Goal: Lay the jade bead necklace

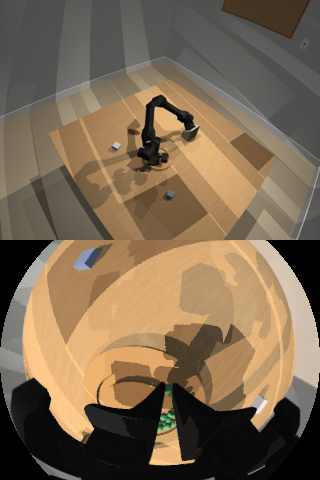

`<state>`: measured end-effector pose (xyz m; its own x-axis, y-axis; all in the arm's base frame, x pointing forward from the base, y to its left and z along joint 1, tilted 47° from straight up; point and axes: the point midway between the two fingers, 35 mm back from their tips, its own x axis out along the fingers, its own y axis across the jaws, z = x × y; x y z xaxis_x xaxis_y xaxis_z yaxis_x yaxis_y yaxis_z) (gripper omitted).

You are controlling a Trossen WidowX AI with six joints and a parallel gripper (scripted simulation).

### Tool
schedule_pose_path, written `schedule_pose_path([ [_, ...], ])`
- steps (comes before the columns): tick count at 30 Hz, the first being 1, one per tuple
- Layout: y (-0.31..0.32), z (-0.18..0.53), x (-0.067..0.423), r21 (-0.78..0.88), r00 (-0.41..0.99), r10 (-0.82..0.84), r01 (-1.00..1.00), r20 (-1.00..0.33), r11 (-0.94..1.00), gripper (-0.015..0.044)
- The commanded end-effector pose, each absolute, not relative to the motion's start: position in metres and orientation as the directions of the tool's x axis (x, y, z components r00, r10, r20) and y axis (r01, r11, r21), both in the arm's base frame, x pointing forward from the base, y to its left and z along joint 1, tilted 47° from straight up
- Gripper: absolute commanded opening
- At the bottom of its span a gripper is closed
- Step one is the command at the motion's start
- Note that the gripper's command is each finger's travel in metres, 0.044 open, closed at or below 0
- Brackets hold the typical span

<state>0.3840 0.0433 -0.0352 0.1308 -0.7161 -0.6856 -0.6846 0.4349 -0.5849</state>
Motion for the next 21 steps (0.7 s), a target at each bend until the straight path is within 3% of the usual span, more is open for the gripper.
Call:
schedule_pose_path([
  [1,0.0405,-0.0377,0.3800,-0.575,0.118,-0.721,-0.696,-0.682,0.430,0.0000],
  [16,0.0405,-0.0377,0.3800,-0.575,0.118,-0.721,-0.696,-0.682,0.430,0.0000],
  [21,0.0434,-0.0352,0.3839,-0.585,0.131,-0.716,-0.685,-0.685,0.435,0.0131],
])
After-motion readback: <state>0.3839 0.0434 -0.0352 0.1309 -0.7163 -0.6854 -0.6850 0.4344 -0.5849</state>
